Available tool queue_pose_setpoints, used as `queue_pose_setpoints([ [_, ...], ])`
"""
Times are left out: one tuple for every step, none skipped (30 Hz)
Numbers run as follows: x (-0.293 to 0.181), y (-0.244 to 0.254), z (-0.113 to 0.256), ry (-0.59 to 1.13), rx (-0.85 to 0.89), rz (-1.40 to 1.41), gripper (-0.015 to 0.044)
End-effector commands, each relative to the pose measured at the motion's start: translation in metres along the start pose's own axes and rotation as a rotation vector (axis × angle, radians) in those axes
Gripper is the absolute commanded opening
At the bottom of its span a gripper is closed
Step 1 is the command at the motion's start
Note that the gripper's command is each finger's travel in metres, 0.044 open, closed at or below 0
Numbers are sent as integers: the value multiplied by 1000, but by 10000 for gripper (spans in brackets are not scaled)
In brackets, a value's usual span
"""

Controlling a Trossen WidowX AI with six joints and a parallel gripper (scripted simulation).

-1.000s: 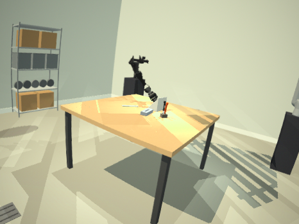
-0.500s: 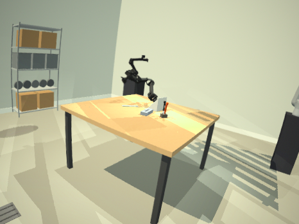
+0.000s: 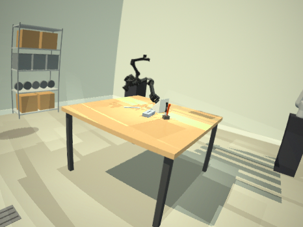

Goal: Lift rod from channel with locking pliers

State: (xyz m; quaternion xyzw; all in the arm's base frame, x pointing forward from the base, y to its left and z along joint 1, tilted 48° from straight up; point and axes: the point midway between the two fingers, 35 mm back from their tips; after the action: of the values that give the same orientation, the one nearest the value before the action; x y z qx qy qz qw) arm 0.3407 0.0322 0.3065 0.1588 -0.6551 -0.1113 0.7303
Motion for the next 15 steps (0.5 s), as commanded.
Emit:
queue_pose_setpoints([
  [-54,21,-34,236,-16,-130,440],
  [-69,29,-41,297,-24,-163,440],
  [-84,37,-47,357,-36,-195,440],
  [-88,36,-47,367,-39,-180,440],
  [-99,35,-46,398,-50,-134,440],
  [-115,37,-47,448,-63,-105,440],
  [-130,45,-51,505,-78,-132,440],
  [-145,53,-54,561,-96,-157,440],
  [-161,61,-56,616,-117,-180,440],
  [-177,69,-57,669,-141,-200,440],
  [-193,76,-57,720,-167,-217,440],
  [-209,84,-56,770,-197,-232,440],
  [-225,91,-55,817,-229,-244,440],
  [-241,97,-53,862,-263,-253,440],
  [-257,104,-49,904,-300,-260,440],
])
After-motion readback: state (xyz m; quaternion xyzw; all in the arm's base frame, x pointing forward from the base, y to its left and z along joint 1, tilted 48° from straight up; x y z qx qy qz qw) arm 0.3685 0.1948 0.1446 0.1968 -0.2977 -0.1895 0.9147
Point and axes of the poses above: the point midway between the two fingers, 35 mm back from their tips, its own z axis back along the fingers, its own y axis across the jaws, x = y × z, and after that the axes turned 14 degrees about -z, right-handed
